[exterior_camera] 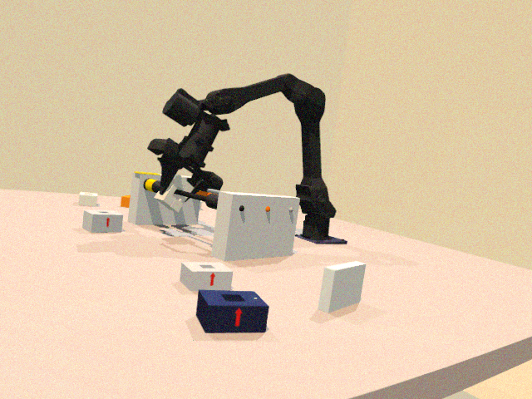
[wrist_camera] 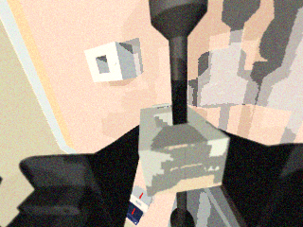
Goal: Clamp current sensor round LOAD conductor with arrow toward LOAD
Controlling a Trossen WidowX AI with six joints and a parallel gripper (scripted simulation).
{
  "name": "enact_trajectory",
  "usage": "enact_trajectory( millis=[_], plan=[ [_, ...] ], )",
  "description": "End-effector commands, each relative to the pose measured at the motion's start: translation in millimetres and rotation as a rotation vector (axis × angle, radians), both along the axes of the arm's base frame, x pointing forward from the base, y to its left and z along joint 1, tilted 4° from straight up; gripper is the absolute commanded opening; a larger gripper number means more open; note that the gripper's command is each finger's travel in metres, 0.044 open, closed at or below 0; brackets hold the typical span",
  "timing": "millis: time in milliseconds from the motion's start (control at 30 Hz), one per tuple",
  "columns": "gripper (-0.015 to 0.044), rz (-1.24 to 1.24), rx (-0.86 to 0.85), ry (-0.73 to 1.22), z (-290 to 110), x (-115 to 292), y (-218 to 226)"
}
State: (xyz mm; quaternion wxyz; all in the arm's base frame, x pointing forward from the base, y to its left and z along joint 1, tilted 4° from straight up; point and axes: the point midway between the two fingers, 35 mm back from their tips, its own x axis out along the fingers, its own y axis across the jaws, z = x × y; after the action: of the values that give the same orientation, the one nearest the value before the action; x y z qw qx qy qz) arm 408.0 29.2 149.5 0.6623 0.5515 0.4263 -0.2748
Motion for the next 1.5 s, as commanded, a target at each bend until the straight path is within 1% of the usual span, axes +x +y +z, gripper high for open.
enact_trajectory(
  millis=[0, 333, 700, 1000, 1467],
  plan=[
    [0.0, -0.002, -0.006, 0.025, 1.0, 0.9, 0.1],
    [0.0, -0.01, -0.065, 0.232, -0.8, -3.4, -0.9],
    [0.0, -0.012, -0.076, 0.274, -0.6, -2.7, -0.8],
    [0.0, -0.021, -0.137, 0.49, 0.1, 0.7, 0.4],
    [0.0, -0.021, -0.139, 0.495, 0.0, -0.4, 0.1]
  ],
)
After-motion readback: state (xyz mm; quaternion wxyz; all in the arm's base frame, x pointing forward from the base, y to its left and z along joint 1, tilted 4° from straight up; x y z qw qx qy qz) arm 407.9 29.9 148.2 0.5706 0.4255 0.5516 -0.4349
